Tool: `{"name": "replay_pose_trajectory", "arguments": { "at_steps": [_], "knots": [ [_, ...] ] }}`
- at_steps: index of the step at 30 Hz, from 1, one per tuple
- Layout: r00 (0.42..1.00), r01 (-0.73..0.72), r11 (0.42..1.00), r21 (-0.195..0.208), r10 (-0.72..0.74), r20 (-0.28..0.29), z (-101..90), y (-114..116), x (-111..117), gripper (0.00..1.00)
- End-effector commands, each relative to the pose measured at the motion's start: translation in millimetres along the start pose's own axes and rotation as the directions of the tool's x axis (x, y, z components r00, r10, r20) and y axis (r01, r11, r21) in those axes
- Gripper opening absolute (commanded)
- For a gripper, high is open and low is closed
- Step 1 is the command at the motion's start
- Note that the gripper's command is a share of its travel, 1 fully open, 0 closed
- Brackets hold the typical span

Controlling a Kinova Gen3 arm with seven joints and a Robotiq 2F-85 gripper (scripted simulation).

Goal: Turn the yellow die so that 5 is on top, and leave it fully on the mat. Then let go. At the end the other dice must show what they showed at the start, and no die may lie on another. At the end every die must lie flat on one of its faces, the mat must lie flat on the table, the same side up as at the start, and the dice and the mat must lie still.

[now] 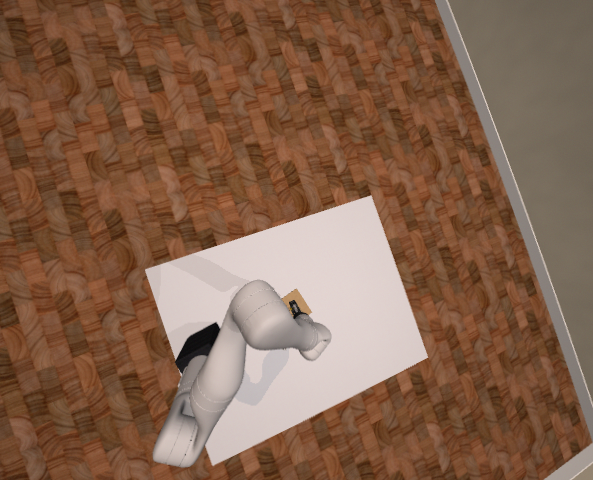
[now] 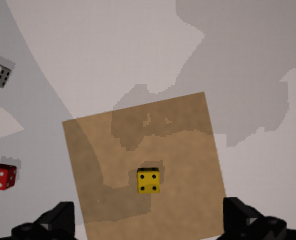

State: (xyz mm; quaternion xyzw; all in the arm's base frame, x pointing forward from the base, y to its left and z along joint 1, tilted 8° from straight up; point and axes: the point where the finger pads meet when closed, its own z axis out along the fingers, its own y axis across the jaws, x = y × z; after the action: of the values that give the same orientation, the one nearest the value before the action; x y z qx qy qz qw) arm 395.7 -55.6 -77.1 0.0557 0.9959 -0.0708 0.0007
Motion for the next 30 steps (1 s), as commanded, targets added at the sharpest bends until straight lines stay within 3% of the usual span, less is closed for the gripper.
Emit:
{"name": "replay_pose_trajectory", "arguments": {
  "at_steps": [1,20,30],
  "knots": [
    [1.000,-0.001,1.000,0.000,0.001,0.001,-0.5,0.1,-0.5,1.00],
    [0.985,-0.173,0.985,-0.001,0.173,0.000,1.1,0.0,0.0,1.00],
    [0.897,-0.442,0.897,0.000,0.442,-0.001,3.6,-0.2,0.6,1.00]
  ]
}}
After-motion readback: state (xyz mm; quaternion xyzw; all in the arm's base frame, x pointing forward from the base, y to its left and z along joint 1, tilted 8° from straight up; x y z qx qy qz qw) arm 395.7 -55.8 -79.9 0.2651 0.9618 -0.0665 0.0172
